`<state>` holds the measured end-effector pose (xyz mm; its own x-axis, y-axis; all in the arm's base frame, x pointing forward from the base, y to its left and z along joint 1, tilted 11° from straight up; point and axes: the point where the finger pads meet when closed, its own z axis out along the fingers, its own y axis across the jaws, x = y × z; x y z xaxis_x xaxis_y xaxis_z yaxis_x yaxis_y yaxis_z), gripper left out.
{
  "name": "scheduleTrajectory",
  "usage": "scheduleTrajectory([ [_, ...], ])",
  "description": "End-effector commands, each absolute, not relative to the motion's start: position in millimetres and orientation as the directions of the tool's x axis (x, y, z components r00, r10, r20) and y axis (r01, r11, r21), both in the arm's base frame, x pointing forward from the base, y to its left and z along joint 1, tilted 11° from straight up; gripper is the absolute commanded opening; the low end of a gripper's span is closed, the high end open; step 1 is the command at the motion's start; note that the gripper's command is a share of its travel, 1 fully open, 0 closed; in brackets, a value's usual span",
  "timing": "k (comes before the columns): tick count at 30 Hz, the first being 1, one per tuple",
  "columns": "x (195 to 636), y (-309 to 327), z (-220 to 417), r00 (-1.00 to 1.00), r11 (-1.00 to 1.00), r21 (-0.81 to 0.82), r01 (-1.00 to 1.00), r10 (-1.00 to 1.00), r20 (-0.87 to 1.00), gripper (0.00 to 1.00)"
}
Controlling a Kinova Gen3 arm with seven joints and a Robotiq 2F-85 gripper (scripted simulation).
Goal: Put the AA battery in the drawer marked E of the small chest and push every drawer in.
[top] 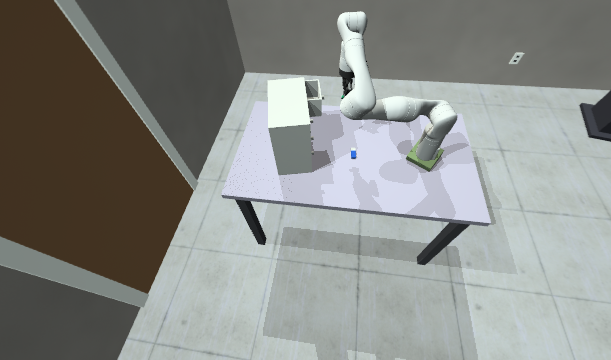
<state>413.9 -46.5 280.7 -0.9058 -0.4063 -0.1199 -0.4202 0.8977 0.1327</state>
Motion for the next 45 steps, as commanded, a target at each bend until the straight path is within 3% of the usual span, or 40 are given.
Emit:
scheduleTrajectory([
  [1, 415.0, -50.9, 296.5, -0.904, 0.897, 0.129, -0.423, -0.407, -0.133, 0.09],
  [21, 411.7, -59.5, 345.3, -0.904, 0.897, 0.129, -0.423, -0.407, -0.133, 0.09],
  [45, 411.2, -60.8, 352.6, -0.904, 0.897, 0.129, -0.423, -0.407, -0.133, 0.09],
])
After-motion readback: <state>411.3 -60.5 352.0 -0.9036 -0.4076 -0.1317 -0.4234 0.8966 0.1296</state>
